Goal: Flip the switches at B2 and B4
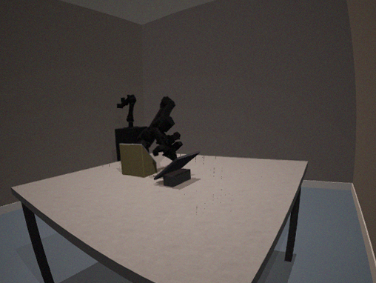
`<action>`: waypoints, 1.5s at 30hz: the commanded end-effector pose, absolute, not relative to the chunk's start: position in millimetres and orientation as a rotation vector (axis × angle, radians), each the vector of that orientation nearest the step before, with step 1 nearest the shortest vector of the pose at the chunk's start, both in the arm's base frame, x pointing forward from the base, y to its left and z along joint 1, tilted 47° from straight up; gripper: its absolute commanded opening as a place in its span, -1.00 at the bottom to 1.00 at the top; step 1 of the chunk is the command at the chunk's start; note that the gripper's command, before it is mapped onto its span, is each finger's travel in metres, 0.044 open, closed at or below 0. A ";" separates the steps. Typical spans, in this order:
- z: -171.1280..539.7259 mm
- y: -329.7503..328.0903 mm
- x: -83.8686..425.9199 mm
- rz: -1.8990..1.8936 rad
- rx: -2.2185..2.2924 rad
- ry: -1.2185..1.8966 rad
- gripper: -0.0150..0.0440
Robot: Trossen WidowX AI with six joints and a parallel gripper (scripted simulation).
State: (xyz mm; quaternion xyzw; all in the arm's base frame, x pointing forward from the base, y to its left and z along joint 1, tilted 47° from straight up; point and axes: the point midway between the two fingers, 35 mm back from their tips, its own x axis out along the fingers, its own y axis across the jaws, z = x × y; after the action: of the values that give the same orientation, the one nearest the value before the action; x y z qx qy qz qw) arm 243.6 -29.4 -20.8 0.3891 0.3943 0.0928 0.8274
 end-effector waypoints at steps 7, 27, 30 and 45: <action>16.3 -58.2 207.9 0.206 0.824 0.844 -0.49; -28.7 -81.8 212.9 0.196 0.819 0.834 -0.49; -36.5 -72.6 223.2 0.195 0.822 0.818 -0.49; -44.6 -65.3 232.9 0.196 0.823 0.816 -0.49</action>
State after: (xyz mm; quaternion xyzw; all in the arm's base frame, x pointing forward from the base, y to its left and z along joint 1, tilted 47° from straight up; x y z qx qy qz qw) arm 233.4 -68.7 -41.6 0.3851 0.3816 0.0937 0.8351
